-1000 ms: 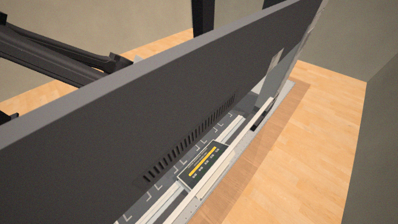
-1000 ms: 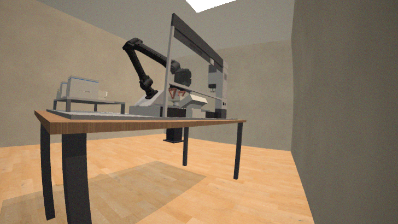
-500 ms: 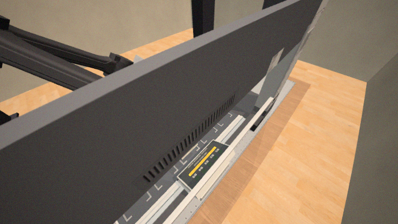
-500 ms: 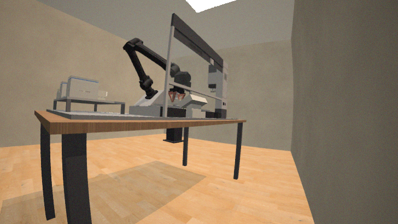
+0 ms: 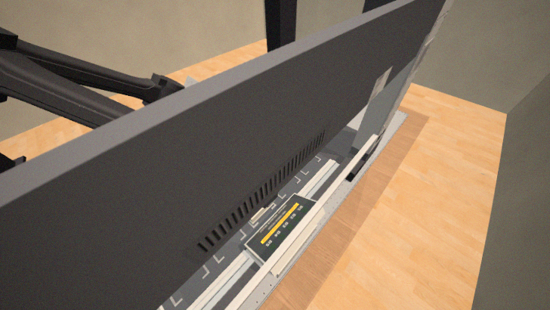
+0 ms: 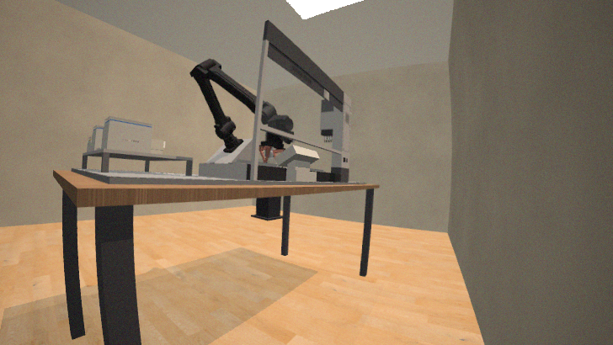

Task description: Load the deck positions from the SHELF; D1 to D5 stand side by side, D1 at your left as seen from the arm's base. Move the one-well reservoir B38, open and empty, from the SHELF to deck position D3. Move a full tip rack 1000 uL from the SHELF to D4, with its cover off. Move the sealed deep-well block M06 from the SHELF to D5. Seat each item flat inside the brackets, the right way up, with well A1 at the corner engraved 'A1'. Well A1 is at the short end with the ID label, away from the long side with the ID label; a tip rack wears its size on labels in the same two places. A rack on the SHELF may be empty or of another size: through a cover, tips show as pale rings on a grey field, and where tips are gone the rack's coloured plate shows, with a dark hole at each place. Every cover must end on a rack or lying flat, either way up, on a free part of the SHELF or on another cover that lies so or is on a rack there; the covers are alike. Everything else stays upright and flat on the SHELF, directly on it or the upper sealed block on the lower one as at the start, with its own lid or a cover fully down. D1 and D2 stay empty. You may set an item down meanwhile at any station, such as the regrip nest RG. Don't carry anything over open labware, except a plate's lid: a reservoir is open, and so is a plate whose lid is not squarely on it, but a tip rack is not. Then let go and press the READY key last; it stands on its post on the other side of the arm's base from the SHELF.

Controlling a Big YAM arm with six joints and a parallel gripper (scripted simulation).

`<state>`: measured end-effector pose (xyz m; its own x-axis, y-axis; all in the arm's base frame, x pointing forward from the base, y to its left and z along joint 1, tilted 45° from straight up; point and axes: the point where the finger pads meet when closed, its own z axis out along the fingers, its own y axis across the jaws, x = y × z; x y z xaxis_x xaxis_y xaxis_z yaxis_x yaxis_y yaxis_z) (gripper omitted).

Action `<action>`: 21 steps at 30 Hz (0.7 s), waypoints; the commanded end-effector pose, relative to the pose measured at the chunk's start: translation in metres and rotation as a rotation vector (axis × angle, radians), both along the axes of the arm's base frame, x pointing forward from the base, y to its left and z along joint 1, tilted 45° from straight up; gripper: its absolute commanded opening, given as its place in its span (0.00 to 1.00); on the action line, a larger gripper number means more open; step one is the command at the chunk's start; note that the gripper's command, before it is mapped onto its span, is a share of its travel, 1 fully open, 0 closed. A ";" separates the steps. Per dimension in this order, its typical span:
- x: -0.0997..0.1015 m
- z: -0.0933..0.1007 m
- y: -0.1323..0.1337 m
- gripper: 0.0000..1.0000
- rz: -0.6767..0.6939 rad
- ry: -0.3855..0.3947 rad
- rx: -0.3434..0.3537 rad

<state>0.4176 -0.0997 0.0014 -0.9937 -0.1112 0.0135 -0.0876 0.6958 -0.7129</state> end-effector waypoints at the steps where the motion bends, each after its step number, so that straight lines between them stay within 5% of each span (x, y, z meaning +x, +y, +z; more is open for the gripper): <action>1: 0.013 0.007 0.011 0.00 0.041 -0.027 0.001; 21: 0.012 0.007 0.006 0.00 0.021 -0.026 0.001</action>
